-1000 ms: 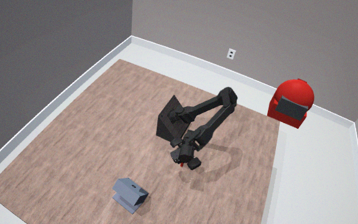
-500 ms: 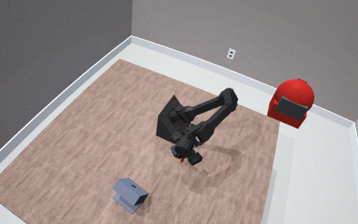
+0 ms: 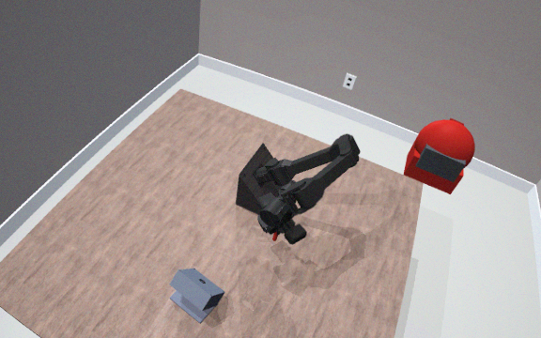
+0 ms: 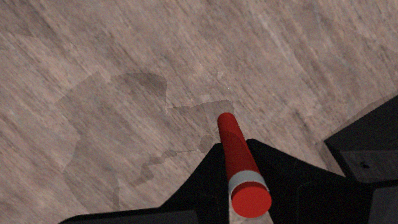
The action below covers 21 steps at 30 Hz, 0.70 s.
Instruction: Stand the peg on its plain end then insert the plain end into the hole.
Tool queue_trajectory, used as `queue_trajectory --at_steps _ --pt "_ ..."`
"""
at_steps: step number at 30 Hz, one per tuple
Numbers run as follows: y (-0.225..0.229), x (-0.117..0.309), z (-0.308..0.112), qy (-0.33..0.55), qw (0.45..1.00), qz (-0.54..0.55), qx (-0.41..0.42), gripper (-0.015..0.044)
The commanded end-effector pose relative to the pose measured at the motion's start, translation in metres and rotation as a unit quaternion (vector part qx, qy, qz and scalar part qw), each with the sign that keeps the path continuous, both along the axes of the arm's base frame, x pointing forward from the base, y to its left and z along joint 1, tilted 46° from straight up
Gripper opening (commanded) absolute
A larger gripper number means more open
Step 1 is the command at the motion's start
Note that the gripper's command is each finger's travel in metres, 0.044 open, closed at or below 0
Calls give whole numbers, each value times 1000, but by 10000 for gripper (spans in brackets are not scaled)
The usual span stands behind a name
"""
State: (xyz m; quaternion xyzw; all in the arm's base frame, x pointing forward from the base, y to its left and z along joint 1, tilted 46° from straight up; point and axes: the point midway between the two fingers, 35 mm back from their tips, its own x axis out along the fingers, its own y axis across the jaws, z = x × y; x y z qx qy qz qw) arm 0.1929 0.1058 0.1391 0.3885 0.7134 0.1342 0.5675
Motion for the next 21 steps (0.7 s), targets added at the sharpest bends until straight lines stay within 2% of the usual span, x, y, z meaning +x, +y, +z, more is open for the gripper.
queue_trajectory --at_steps 1,21 --pt "-2 6 -3 -13 1000 -1 -2 0" --pt "-11 30 -22 -82 996 -9 -17 0"
